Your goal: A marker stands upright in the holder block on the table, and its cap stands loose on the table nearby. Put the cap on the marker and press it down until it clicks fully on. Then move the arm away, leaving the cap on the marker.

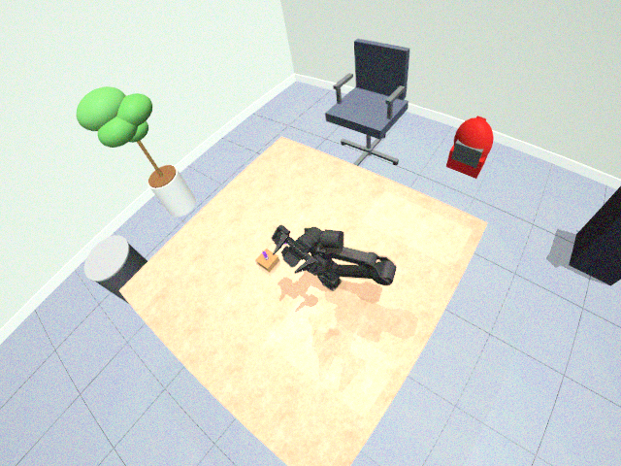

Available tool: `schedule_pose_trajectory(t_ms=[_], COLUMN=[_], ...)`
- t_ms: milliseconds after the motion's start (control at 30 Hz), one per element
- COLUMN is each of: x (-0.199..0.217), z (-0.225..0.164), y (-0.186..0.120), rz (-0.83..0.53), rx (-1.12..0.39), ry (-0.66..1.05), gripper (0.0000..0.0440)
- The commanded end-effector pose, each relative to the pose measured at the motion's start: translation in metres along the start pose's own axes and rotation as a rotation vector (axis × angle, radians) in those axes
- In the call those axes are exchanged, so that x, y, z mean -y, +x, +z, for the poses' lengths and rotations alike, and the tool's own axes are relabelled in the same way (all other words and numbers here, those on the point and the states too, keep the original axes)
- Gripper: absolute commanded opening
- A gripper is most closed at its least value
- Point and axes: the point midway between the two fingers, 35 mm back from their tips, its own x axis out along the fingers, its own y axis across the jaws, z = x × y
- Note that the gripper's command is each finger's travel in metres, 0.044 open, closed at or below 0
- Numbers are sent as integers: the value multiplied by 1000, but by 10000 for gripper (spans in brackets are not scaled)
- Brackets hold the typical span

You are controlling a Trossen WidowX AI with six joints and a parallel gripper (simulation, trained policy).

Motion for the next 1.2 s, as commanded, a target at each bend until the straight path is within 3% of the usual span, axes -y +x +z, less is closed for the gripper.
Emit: schedule_pose_trajectory(t_ms=[0,167,233,1167], x=[-1,-10,-14,-55], z=[0,4,5,25], y=[0,1,2,1], rz=[2,34,47,200], rx=[4,37,52,269], ry=[-1,35,49,213], gripper=[376,258,233,316])
